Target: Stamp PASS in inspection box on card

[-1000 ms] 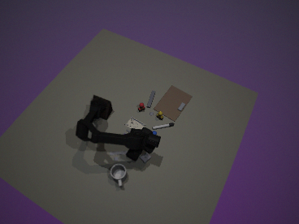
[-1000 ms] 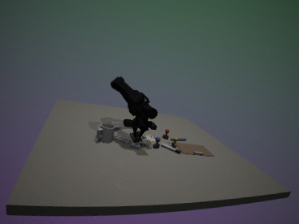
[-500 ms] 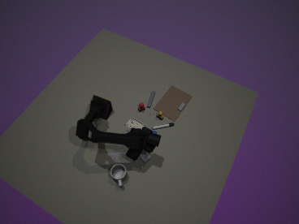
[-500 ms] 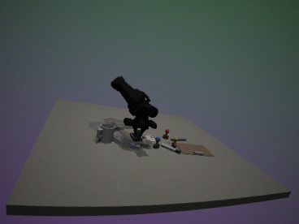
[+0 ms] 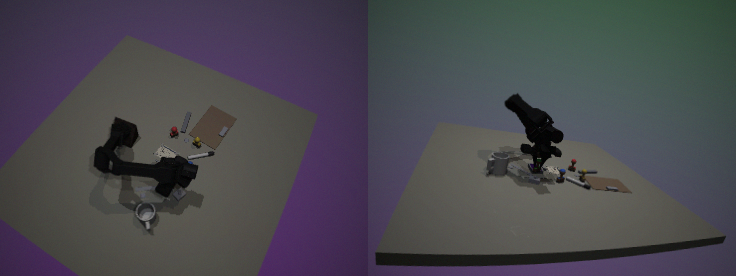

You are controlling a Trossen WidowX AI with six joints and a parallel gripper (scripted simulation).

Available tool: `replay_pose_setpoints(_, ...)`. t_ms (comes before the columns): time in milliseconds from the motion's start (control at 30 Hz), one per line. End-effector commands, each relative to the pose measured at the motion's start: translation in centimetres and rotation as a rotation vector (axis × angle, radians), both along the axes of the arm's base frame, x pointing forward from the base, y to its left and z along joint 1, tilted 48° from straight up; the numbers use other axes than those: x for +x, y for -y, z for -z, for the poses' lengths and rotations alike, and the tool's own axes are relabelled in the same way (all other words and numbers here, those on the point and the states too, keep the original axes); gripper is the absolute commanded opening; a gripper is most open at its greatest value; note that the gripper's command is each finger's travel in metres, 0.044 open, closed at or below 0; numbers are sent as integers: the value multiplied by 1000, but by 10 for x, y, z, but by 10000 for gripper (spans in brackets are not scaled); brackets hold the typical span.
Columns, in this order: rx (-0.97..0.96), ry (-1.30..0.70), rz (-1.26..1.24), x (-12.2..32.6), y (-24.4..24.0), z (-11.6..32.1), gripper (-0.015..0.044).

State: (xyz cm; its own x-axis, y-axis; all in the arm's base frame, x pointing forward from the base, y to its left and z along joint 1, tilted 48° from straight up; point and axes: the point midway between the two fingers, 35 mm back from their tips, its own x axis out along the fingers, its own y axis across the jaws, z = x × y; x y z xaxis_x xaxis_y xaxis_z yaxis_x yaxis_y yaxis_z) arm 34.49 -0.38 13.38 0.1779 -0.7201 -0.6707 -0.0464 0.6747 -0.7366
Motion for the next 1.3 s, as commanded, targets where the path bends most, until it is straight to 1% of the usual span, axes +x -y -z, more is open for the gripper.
replay_pose_setpoints(0, 6, 6, 0, 1, -3, -2, 0)
replay_pose_setpoints(1267, 6, 5, 0, -3, -16, -15, 0)
